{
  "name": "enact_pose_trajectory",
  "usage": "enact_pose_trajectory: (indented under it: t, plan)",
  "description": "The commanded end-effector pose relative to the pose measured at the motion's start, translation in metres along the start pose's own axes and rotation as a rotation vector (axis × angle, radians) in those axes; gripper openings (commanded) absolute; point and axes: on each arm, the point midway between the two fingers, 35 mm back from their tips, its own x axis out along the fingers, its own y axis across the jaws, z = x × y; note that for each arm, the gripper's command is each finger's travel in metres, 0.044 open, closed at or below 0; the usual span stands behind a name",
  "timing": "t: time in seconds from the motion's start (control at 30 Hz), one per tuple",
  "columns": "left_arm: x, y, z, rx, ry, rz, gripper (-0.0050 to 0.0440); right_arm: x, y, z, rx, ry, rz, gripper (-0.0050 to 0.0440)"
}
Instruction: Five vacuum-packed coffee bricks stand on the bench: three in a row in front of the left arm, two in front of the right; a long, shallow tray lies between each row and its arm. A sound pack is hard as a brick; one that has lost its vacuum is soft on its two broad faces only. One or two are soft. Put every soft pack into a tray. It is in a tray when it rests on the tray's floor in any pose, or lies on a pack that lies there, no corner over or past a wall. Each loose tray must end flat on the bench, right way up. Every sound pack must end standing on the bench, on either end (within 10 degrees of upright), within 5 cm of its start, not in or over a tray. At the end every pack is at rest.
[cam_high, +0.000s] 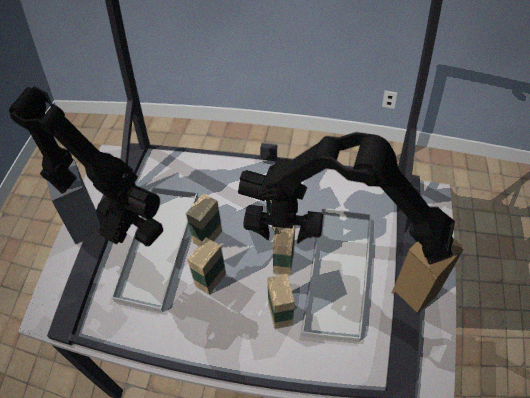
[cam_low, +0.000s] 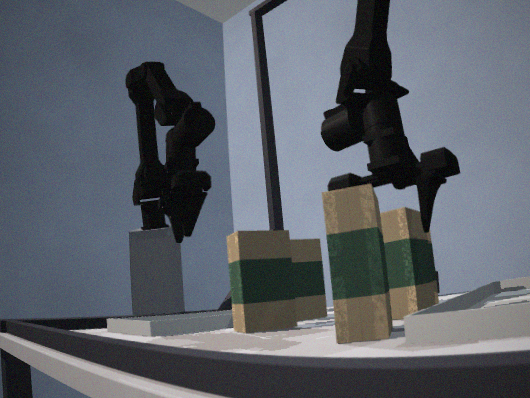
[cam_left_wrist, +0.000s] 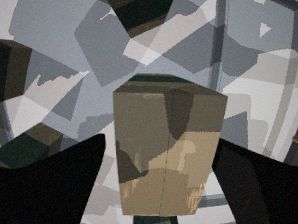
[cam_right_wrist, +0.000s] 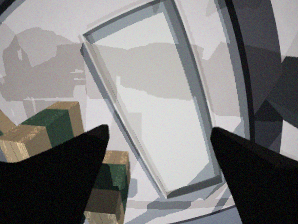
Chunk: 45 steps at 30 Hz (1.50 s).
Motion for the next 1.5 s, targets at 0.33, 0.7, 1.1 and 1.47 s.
enact_pose_trajectory:
  t: [0.33, 0.7, 1.1, 1.47]
  plan:
    - [0.015, 0.004, 0.001, 0.001, -0.005, 0.012, 0.0358, -0.004, 0.004, 0.000, -0.001, 0.006, 0.020, 0.0353]
    - [0.026, 0.004, 0.001, 0.001, -0.005, 0.012, 0.0358, -0.004, 0.004, 0.000, -0.001, 0.006, 0.020, 0.0353]
    - [0.025, 0.003, 0.001, 0.001, -0.005, 0.012, 0.0358, -0.004, 0.004, 0.000, -0.001, 0.006, 0.020, 0.0353]
    - [0.025, 0.004, 0.001, 0.001, -0.005, 0.012, 0.0108, -0.004, 0.004, 0.000, -0.001, 0.006, 0.020, 0.0353]
